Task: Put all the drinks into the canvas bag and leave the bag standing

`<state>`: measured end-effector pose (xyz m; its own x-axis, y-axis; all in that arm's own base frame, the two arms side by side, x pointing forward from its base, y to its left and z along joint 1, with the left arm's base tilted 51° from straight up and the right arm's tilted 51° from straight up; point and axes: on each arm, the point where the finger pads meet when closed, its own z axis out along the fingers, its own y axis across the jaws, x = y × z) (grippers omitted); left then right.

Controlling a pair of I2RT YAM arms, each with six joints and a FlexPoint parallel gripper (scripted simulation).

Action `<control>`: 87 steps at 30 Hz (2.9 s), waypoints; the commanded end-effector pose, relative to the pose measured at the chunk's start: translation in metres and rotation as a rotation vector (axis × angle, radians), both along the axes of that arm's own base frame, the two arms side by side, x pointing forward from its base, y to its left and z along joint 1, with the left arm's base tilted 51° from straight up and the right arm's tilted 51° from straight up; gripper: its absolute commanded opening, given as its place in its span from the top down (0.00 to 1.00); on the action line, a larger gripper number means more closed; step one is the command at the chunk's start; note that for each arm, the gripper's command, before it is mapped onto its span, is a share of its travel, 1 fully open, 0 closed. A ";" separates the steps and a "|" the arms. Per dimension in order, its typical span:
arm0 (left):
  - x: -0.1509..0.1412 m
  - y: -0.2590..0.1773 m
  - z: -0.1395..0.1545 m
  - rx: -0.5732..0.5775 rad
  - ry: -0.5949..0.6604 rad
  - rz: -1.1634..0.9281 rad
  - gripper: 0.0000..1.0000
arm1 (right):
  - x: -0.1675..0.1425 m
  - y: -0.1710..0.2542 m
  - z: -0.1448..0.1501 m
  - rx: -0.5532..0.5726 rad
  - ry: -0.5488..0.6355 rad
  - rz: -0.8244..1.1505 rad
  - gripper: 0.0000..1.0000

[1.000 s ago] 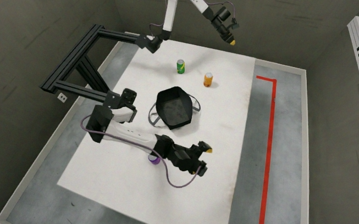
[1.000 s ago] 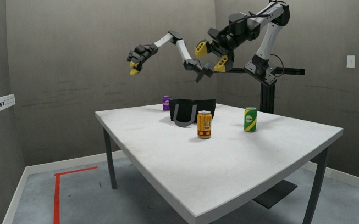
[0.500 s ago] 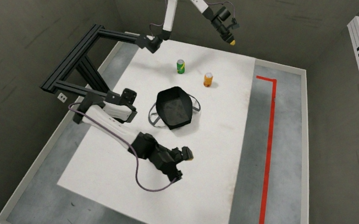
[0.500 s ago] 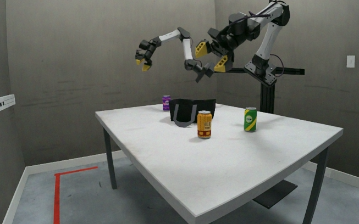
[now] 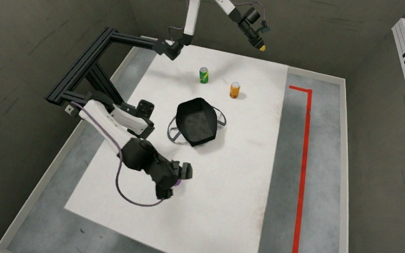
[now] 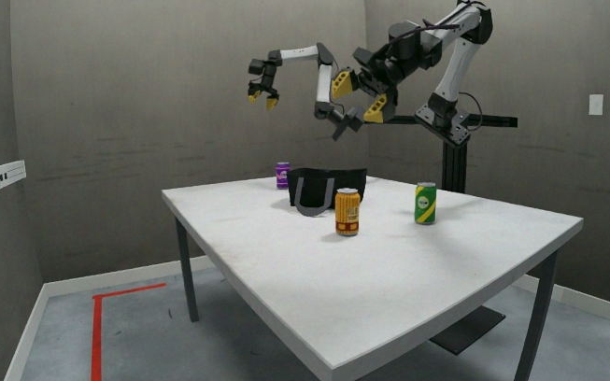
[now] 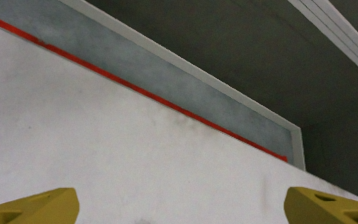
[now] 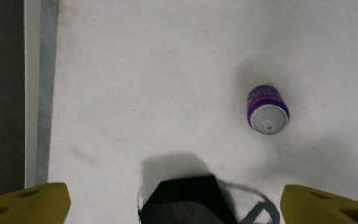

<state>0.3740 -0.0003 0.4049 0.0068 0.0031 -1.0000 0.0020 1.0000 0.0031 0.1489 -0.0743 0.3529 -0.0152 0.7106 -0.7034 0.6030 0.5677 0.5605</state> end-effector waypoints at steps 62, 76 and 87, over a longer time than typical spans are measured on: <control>0.065 -0.007 -0.212 1.021 0.311 -0.120 0.16 | -0.110 0.019 -0.026 0.192 -0.003 -0.306 0.00; 0.064 0.003 -0.251 0.971 0.412 -0.162 0.16 | -0.110 0.019 -0.026 0.192 -0.003 -0.306 0.00; 0.079 0.012 -0.254 0.985 0.383 -0.158 0.16 | -0.110 0.019 -0.026 0.192 -0.003 -0.306 0.00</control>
<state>0.4421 0.0106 0.1364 -0.2762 0.8318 -0.4815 0.3363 0.5530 0.7623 0.0472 -0.0589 0.3179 0.2048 0.8145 -0.5428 0.7479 0.2275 0.6236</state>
